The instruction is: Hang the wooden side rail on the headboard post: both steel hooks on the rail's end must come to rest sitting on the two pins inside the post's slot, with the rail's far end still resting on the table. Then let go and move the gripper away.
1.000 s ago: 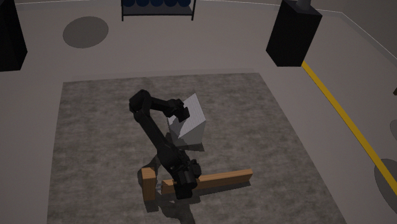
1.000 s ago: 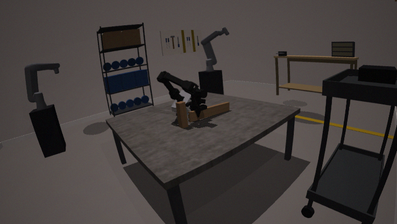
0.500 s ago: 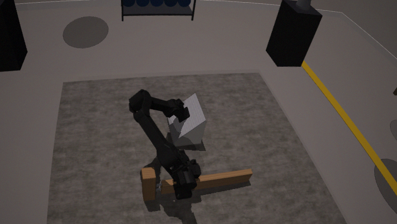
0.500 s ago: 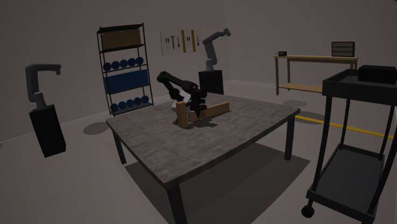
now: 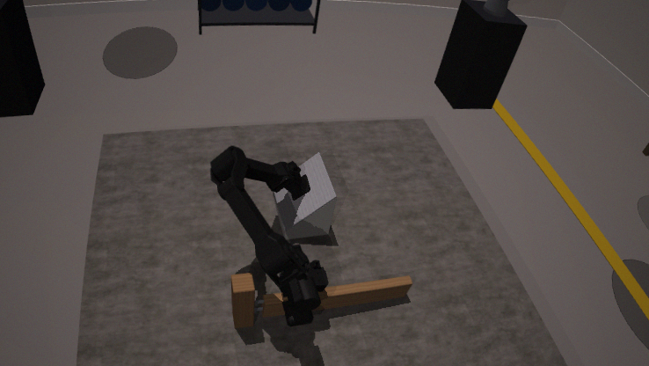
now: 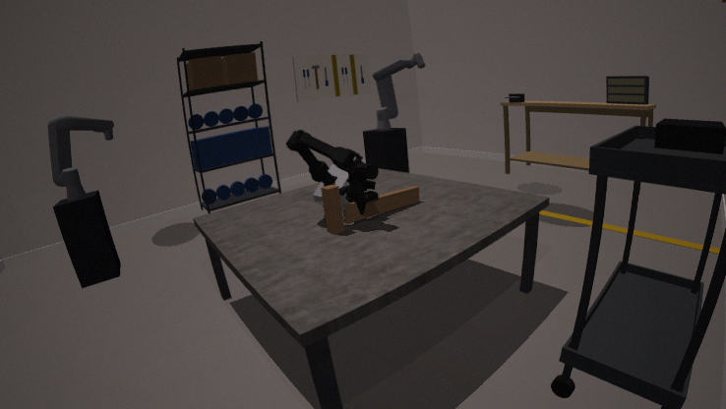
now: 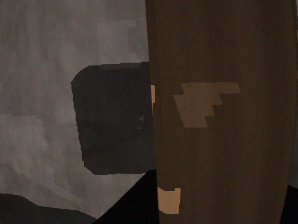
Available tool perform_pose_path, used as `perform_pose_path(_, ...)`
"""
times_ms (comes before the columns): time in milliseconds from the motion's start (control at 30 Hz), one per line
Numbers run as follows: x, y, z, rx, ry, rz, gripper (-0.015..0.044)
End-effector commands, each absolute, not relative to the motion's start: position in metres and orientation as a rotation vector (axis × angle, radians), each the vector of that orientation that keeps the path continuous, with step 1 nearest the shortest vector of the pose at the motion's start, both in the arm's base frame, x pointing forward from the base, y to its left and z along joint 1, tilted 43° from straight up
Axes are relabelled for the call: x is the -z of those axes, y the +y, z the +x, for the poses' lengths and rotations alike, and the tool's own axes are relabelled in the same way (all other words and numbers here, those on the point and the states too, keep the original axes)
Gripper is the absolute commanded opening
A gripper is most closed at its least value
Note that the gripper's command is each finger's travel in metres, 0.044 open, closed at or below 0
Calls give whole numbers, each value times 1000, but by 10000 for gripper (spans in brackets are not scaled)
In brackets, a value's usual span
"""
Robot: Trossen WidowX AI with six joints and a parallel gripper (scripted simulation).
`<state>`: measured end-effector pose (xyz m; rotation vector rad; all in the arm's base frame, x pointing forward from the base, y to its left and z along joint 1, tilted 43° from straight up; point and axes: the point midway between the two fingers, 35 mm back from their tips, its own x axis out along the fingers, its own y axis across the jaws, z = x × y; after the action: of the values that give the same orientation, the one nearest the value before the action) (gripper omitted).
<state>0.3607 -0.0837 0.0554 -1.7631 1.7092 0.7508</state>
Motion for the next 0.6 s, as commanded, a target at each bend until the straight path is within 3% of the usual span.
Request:
perform_pose_path(0, -61, -81, 363, -741, 1693, -1776, 0)
perform_pose_path(567, -62, -84, 362, -741, 1693, -1776, 0)
